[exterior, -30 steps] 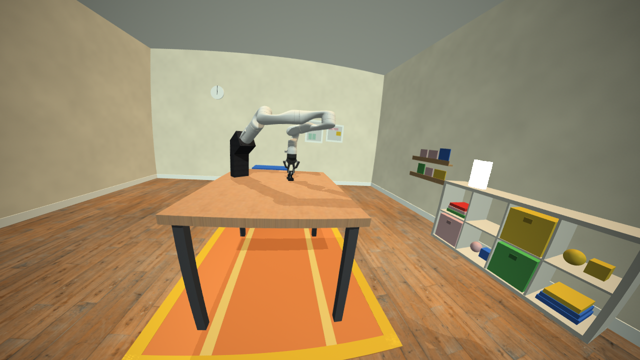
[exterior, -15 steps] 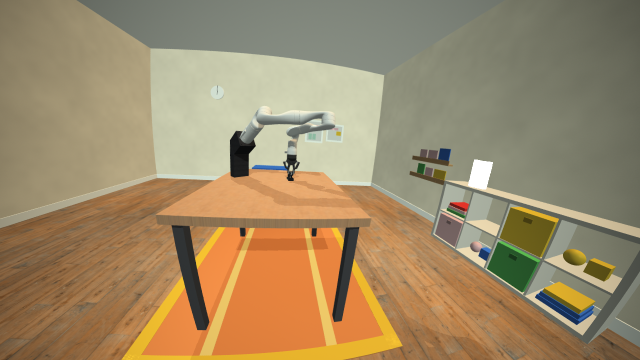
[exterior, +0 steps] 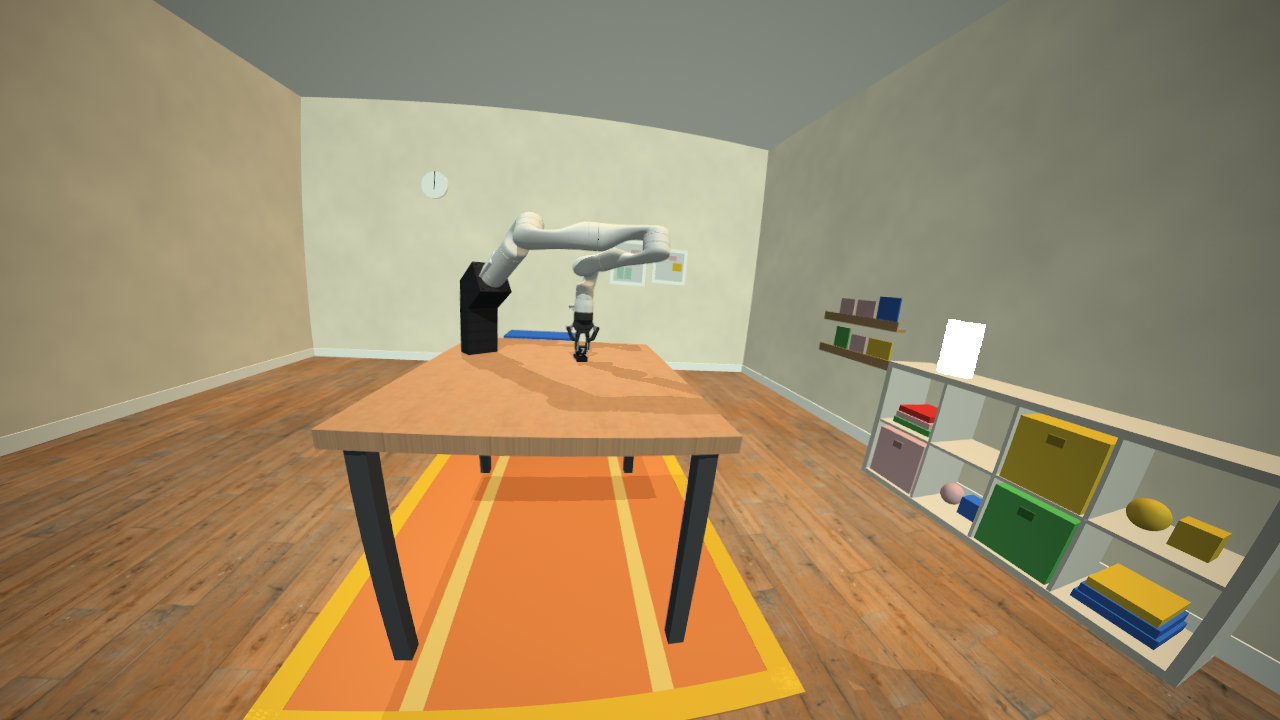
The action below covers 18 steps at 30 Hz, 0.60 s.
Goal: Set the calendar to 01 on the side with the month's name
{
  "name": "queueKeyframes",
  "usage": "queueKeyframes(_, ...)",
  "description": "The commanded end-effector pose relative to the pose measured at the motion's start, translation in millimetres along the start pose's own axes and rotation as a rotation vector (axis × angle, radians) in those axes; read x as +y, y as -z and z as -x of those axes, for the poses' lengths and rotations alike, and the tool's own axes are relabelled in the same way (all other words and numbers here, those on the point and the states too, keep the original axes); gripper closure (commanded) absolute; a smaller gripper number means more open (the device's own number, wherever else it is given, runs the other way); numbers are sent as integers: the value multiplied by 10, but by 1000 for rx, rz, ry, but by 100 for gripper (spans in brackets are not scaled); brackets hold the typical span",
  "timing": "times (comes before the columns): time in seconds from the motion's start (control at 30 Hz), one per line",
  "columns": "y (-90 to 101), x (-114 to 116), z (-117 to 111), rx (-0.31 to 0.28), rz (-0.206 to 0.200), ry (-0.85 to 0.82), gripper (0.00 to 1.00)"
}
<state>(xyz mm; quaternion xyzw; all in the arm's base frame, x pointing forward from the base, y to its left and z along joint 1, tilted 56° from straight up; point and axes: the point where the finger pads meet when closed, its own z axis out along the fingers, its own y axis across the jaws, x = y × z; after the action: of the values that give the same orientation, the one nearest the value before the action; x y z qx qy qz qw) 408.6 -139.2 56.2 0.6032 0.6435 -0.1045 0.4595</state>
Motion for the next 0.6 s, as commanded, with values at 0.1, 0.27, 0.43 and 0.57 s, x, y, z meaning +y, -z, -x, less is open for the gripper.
queueKeyframes(0.1,-33,-11,1,-1,-3,0,72)
queueKeyframes(0.27,-61,-11,1,-1,-3,0,72)
queueKeyframes(0.43,-76,-11,1,-1,-3,0,72)
queueKeyframes(0.57,-78,-11,1,-1,-3,0,72)
